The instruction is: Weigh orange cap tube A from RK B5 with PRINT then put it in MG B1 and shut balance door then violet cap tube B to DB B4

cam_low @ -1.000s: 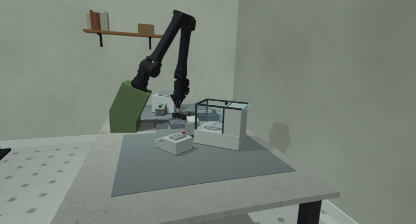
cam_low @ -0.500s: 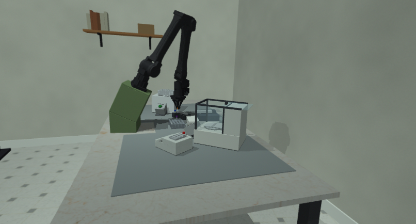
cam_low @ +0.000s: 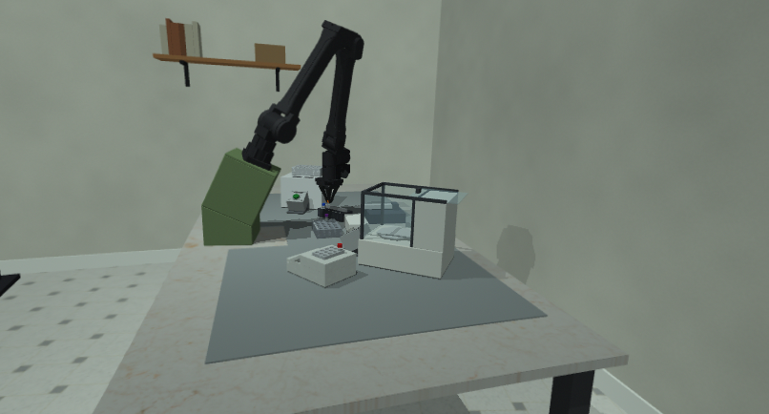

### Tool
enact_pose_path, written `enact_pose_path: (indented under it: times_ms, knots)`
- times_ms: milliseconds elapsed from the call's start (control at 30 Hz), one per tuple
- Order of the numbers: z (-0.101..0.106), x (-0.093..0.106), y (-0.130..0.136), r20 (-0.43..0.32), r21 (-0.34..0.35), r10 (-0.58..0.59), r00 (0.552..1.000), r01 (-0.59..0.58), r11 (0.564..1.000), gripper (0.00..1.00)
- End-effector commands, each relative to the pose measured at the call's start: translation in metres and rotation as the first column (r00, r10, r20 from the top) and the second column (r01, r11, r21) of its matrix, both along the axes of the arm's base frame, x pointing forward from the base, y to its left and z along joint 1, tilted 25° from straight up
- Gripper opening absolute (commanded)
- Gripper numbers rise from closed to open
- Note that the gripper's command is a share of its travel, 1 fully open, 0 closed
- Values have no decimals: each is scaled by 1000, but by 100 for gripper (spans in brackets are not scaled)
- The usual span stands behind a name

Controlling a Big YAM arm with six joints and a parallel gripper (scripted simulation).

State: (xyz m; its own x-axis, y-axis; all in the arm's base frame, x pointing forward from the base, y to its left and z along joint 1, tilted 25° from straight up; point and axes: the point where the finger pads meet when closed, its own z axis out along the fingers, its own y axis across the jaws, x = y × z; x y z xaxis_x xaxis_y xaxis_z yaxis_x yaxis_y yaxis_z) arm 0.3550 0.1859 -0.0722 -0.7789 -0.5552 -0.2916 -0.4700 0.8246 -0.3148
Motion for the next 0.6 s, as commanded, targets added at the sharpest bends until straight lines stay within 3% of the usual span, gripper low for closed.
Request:
enact_pose_path:
  times_ms: [0,567]
  knots:
    - [-2,9,0,7,8,-5,1000,5,1000,9]
    - [-9,12,-2,6,7,-5,1000,5,1000,9]
